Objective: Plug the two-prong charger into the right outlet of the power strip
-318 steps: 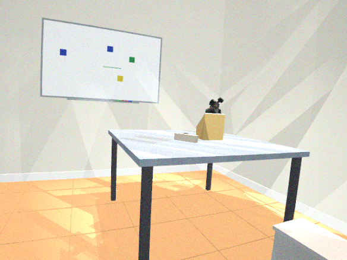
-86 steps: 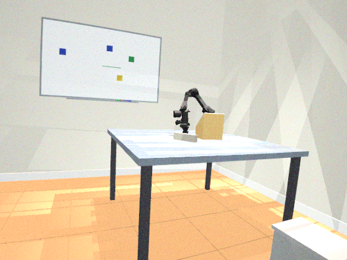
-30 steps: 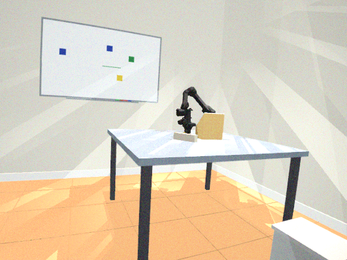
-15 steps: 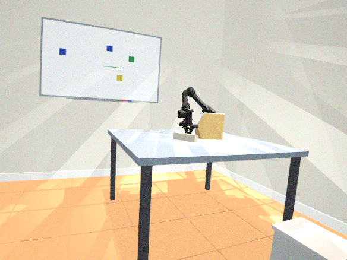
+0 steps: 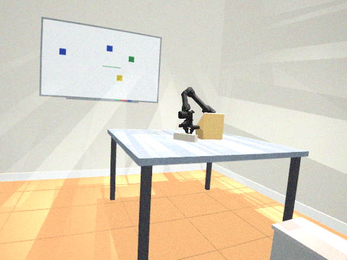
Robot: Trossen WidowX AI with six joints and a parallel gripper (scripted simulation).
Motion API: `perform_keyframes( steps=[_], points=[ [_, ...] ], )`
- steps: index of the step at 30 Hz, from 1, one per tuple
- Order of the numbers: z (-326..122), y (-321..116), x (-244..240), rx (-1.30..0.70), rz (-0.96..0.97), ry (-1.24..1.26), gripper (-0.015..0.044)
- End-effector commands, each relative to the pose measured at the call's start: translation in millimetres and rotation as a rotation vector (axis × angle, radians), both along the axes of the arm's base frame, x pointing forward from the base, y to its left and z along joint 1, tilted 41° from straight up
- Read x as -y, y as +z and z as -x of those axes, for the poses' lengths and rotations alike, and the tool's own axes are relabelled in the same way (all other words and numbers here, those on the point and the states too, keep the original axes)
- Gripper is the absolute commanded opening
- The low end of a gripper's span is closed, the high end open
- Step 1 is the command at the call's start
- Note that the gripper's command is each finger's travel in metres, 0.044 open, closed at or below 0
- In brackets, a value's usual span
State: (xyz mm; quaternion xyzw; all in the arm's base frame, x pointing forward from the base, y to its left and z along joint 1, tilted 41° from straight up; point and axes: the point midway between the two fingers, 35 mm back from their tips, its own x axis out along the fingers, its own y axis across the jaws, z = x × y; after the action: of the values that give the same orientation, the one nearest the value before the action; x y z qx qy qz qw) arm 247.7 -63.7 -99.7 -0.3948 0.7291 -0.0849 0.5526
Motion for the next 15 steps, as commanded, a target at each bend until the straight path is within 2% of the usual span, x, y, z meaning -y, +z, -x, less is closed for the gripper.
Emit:
perform_keyframes(
  steps=[1, 15],
  points=[
    [-4, -3, -2, -0.012, 0.005, 0.010, 0.0000],
    [-17, -10, -8, -0.023, 0.004, 0.024, 0.0000]
  ],
)
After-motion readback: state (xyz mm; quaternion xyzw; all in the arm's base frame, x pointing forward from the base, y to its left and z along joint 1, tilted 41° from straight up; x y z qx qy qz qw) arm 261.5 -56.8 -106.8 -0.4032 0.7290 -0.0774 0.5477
